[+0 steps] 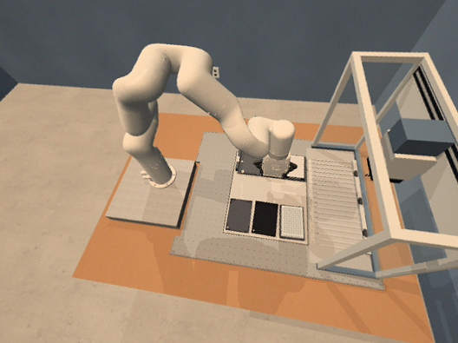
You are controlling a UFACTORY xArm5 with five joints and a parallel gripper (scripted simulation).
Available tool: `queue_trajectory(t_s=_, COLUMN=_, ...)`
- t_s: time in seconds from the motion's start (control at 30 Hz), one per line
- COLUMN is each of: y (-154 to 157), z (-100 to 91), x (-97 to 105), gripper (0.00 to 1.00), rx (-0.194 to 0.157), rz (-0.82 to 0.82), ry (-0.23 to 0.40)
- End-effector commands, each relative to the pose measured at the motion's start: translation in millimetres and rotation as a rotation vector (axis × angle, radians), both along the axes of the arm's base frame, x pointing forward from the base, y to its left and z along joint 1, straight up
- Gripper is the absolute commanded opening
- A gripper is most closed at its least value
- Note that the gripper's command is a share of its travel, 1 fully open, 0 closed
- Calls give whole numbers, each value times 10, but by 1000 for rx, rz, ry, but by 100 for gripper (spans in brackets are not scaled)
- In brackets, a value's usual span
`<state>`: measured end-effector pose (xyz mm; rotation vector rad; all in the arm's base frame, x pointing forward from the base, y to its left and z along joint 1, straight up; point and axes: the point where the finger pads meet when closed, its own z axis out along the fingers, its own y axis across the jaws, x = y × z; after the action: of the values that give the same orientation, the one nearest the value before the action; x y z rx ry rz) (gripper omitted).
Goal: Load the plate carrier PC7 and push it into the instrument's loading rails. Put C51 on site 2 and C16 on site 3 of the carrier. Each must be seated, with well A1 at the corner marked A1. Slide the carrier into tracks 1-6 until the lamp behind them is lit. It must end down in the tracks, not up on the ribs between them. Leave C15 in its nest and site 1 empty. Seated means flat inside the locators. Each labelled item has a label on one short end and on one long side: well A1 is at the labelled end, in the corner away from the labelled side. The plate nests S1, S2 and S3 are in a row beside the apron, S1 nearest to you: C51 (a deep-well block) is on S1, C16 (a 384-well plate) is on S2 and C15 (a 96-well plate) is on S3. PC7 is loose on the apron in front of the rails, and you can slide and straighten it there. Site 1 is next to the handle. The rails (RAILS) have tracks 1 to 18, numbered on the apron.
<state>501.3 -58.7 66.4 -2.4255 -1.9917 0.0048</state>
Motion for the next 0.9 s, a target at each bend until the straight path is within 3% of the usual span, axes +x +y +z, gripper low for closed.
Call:
queue_trajectory(t_s=0.0, y=-2, z=-52, x=15, gripper=100, rx=0, rz=0, ry=-4)
queue_trajectory(t_s=0.87, y=-1, z=-453, x=14, gripper=100, rx=0, rz=0, ry=-4)
